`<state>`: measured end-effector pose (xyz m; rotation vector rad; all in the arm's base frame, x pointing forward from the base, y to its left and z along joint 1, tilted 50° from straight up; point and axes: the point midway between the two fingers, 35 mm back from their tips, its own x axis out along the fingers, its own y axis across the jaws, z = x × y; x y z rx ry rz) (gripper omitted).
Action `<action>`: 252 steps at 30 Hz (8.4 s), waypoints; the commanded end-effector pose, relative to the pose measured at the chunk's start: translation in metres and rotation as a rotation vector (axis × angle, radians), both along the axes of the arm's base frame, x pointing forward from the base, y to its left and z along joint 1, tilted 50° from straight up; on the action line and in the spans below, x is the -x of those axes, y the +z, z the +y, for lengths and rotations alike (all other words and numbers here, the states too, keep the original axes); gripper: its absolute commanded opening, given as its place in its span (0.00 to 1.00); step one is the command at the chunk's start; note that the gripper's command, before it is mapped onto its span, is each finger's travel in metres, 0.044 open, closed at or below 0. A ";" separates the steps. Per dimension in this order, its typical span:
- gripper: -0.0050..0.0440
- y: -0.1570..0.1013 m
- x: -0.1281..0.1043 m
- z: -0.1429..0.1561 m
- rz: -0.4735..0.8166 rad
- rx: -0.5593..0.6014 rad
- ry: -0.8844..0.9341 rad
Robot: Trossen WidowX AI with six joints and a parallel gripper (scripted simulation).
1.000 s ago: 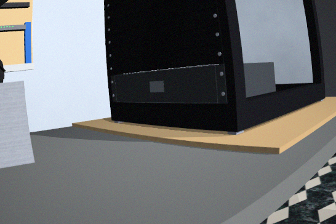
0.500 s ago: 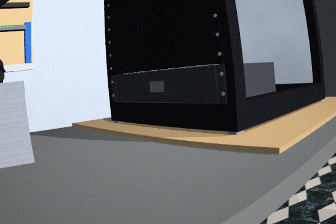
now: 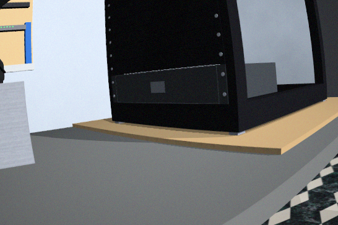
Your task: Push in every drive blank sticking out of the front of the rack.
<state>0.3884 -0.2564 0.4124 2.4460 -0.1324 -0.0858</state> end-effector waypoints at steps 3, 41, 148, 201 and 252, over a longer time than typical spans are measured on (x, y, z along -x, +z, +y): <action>0.00 0.007 -0.001 -0.001 -0.009 0.013 -0.005; 0.00 0.007 -0.015 -0.003 -0.009 0.013 -0.005; 0.00 0.006 0.033 0.004 -0.009 0.013 -0.005; 0.00 -0.011 0.017 0.023 -0.009 0.013 -0.005; 0.00 -0.010 -0.004 0.021 -0.009 0.013 -0.005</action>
